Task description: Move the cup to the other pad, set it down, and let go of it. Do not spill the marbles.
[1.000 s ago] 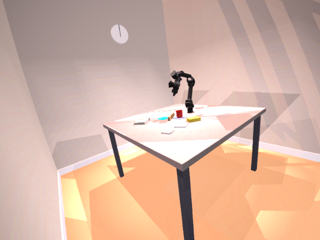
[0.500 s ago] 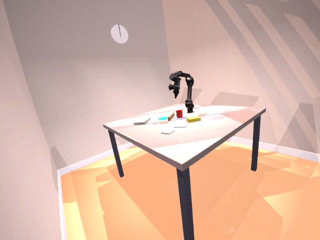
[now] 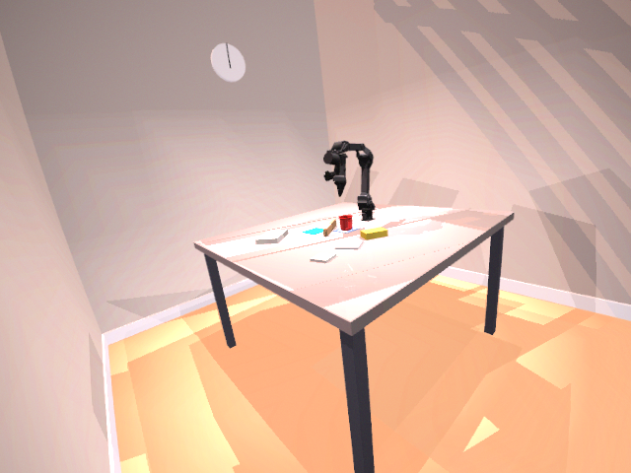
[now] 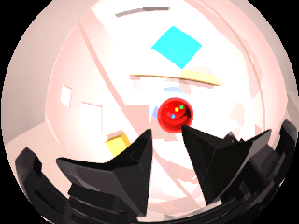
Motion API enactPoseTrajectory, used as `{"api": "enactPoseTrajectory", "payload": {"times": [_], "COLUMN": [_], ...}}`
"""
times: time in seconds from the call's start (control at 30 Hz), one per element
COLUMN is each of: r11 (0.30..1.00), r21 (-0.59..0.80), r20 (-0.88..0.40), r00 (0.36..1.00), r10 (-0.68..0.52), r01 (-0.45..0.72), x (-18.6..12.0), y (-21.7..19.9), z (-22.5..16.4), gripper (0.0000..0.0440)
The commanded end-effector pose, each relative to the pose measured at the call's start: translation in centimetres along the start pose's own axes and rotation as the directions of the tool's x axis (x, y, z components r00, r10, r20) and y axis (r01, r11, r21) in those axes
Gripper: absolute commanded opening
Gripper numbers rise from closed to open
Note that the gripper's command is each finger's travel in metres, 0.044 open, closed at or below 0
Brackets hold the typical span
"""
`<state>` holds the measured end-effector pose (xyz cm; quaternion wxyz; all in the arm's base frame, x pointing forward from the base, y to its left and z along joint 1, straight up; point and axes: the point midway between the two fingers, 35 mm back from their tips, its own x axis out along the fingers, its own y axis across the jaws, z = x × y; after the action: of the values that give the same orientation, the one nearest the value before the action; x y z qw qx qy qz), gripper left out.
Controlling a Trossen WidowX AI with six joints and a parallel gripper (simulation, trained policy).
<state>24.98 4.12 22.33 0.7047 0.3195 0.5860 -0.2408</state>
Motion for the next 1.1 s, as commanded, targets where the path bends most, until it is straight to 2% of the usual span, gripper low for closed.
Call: {"api": "enactPoseTrajectory", "payload": {"times": [0.0, 0.43, 1.07], "r11": [0.999, 0.982, 0.948], "r21": [0.015, 0.059, 0.080], "r20": [-0.021, -0.078, -0.128], "r00": [0.999, 0.982, 0.947], "r10": [-0.049, -0.175, -0.295], "r01": [0.049, 0.179, 0.307], "x": [0.8, 3.1, 7.3], "y": [-0.5, -2.1, -3.8], "z": [0.0, -0.2, -1.1], "gripper": [0.0138, 0.0147, 0.0167]}}
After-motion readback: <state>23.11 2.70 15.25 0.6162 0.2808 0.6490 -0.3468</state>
